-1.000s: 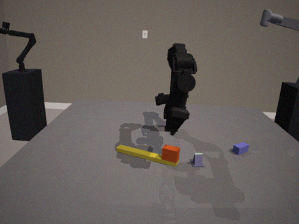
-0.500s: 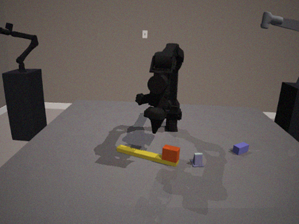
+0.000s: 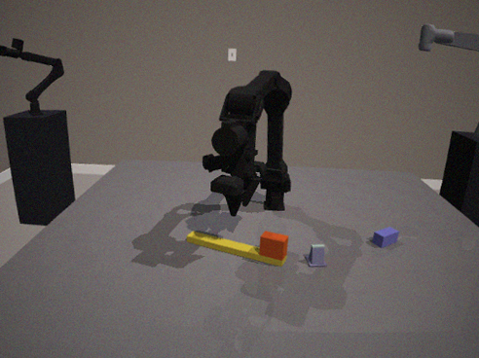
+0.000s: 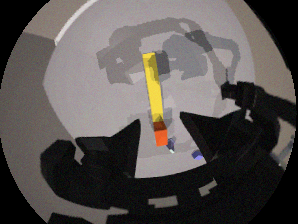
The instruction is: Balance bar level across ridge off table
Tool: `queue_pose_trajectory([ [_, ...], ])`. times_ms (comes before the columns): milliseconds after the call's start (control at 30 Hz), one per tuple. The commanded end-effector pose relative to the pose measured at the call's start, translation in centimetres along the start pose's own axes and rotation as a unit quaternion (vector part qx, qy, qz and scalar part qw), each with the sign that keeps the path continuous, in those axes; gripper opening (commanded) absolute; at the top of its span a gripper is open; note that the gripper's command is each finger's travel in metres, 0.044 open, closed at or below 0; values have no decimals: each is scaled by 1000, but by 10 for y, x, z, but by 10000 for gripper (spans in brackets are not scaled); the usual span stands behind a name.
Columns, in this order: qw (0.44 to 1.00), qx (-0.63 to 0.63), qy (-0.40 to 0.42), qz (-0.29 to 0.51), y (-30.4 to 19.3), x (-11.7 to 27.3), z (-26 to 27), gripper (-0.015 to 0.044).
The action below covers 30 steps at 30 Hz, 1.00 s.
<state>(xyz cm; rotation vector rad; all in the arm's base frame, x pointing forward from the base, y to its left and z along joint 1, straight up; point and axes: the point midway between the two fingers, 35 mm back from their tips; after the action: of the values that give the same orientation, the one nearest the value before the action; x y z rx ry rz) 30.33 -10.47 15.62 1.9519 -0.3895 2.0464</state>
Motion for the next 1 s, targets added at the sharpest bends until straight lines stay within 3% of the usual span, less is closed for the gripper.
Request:
queue_pose_trajectory([
  [0, 1000, -3, -7, 2, 0, -23, 0, 315],
  [300, 1000, -3, -7, 2, 0, -79, -5, 315],
  [967, 1000, -3, -7, 2, 0, -105, -6, 315],
])
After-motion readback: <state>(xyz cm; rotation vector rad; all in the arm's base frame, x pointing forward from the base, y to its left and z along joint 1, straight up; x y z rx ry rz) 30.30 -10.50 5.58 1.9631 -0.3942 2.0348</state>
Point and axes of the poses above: the point midway between the two fingers, 35 mm back from their tips, its own x axis back along the fingers, its own z axis across the jaws, y = z × x, and after that the axes turned 1 degree about -x, right-handed
